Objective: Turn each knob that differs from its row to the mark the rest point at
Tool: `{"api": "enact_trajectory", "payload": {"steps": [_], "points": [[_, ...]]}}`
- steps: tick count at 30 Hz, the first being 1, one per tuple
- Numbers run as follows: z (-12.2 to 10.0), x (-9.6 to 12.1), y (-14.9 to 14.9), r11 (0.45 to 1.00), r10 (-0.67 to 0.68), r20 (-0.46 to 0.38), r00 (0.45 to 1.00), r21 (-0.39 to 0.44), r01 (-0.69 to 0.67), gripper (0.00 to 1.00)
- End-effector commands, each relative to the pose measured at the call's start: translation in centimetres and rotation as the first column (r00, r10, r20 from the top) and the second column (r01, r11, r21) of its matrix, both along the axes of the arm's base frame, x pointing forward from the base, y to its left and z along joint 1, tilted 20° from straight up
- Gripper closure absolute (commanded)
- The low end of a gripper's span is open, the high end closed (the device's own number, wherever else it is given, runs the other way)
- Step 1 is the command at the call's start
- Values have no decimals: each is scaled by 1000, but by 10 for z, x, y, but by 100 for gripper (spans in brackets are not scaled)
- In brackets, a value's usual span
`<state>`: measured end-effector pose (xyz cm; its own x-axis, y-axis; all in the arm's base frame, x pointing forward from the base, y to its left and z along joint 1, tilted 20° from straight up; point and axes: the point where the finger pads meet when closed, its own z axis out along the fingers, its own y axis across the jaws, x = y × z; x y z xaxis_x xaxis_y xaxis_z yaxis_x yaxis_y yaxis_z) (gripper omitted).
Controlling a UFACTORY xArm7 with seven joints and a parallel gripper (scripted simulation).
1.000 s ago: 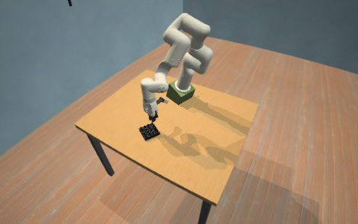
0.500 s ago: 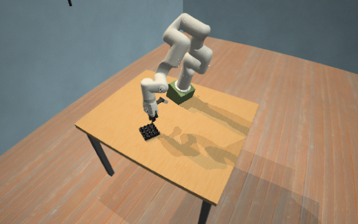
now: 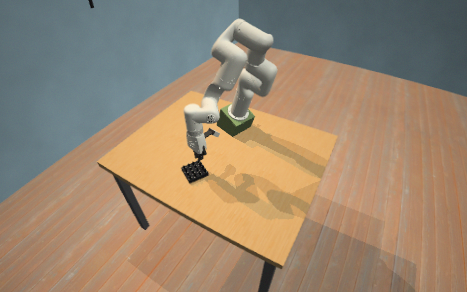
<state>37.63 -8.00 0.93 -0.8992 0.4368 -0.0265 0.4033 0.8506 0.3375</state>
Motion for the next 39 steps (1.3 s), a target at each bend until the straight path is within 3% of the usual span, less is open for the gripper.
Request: {"api": "enact_trajectory", "payload": {"steps": [1,23,39], "points": [[-2,2,0,1000,-2,3,1000,-1,2,81],[-25,5,7,1000,-2,3,1000,-1,2,81],[-30,6,8,1000,-2,3,1000,-1,2,81]]}}
